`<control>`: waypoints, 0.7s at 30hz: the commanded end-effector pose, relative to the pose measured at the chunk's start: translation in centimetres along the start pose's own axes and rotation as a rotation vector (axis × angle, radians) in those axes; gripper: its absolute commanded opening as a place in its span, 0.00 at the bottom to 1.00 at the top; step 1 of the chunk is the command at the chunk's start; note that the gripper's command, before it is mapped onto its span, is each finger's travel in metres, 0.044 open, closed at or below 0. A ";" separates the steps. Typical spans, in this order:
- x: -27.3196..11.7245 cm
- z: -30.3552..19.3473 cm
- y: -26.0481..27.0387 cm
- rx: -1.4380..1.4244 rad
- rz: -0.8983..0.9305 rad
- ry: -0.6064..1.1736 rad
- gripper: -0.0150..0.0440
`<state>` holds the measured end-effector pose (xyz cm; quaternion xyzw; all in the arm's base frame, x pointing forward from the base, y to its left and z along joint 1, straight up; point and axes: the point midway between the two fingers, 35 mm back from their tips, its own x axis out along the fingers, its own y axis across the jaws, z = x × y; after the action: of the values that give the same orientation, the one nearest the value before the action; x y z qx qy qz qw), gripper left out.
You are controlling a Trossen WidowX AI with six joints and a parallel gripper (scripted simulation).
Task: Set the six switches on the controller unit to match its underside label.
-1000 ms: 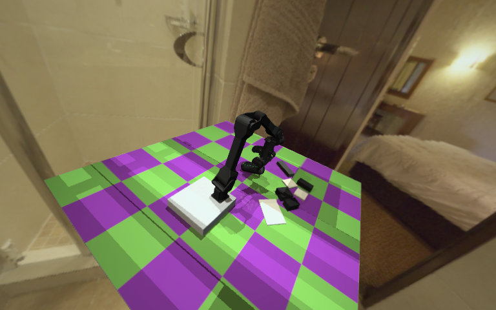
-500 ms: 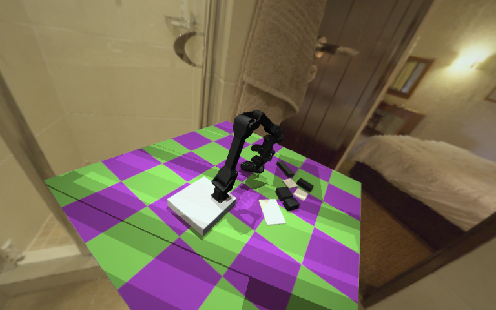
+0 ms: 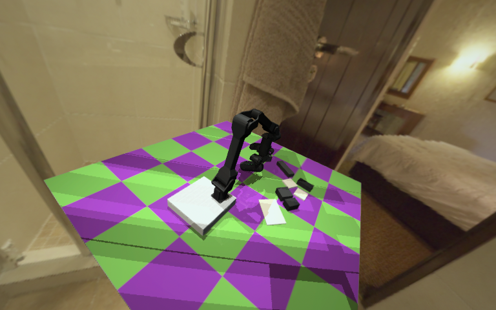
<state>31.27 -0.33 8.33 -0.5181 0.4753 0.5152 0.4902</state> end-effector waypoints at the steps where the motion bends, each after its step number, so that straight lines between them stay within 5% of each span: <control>1: -0.6 0.4 -0.1 -0.003 -0.010 0.004 0.82; 21: -1.5 1.6 -0.1 -0.003 -0.010 0.035 0.82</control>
<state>31.04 0.89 9.26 -0.5258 0.4838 0.5078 0.4812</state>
